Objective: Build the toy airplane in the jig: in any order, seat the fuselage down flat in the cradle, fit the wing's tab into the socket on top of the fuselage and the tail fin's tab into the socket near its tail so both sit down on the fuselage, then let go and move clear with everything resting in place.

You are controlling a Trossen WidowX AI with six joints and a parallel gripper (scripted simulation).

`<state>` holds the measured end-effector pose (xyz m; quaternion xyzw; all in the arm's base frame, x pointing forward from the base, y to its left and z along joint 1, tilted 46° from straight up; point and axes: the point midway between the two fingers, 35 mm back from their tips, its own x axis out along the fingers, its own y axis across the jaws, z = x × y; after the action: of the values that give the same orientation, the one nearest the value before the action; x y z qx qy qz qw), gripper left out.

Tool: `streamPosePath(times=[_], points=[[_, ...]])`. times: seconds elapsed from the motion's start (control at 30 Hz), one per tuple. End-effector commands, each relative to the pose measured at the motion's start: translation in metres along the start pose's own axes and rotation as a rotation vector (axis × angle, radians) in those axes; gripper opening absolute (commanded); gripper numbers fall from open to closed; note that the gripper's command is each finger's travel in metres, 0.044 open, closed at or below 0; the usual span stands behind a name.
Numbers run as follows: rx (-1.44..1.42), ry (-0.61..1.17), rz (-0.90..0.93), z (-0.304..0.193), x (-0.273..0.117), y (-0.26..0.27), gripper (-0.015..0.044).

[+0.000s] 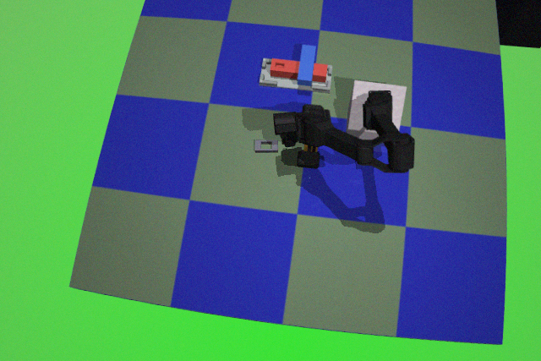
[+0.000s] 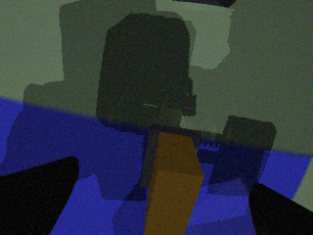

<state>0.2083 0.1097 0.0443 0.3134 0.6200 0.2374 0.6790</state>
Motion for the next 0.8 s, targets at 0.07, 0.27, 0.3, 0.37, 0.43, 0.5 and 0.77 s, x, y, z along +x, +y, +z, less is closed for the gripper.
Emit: streamPosePath(times=[0.07,0.27,0.3,0.37,0.43,0.5,0.77], points=[[0.01,0.01,-0.005,-0.004,0.011,-0.002,0.044],[0.01,0.01,-0.002,-0.005,0.02,-0.001,0.044],[0.01,0.01,-0.002,-0.005,0.021,-0.001,0.044],[0.01,0.01,-0.001,-0.005,0.021,-0.001,0.0414],[0.01,0.01,-0.001,-0.005,0.021,-0.001,0.0361],[0.01,0.01,-0.001,-0.005,0.021,-0.001,0.0309],[0.01,0.01,-0.001,-0.005,0.021,-0.001,0.0099]])
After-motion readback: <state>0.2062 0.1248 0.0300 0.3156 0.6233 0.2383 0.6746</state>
